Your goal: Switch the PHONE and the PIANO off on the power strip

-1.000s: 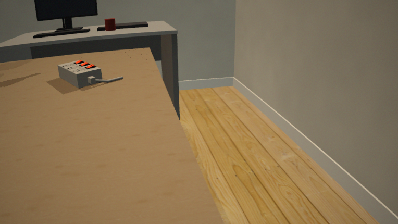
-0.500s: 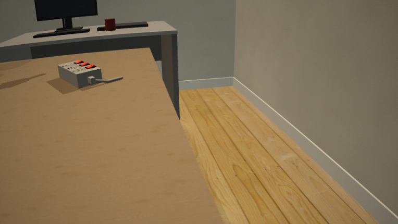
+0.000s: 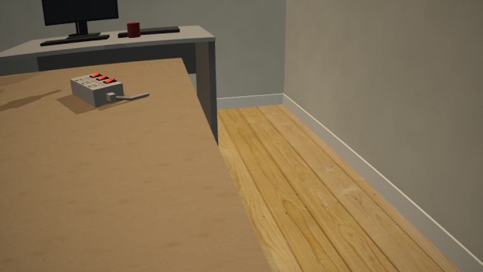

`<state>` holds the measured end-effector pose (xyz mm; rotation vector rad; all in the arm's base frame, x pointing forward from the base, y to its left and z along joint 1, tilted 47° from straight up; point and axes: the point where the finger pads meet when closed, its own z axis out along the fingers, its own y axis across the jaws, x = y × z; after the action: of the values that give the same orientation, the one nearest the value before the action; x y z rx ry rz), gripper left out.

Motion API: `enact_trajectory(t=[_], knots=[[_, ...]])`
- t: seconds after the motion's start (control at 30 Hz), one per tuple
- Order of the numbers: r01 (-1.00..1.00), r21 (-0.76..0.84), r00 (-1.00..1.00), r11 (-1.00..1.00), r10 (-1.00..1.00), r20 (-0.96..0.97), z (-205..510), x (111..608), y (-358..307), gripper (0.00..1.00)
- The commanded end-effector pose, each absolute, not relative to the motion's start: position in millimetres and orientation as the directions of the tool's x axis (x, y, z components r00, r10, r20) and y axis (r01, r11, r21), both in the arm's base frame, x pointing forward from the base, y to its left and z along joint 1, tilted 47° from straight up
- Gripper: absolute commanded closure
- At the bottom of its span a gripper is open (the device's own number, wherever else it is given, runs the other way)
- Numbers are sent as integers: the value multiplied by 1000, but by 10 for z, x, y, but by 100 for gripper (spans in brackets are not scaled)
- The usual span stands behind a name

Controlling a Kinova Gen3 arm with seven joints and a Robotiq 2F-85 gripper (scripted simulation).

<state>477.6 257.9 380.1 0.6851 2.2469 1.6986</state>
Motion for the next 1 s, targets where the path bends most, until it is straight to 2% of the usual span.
enact_trajectory(t=[0.0,0.97], knots=[[220,948,-863,230,499,79,3681,4819,2542,100],[221,927,-873,304,486,49,3181,4946,2369,100]])
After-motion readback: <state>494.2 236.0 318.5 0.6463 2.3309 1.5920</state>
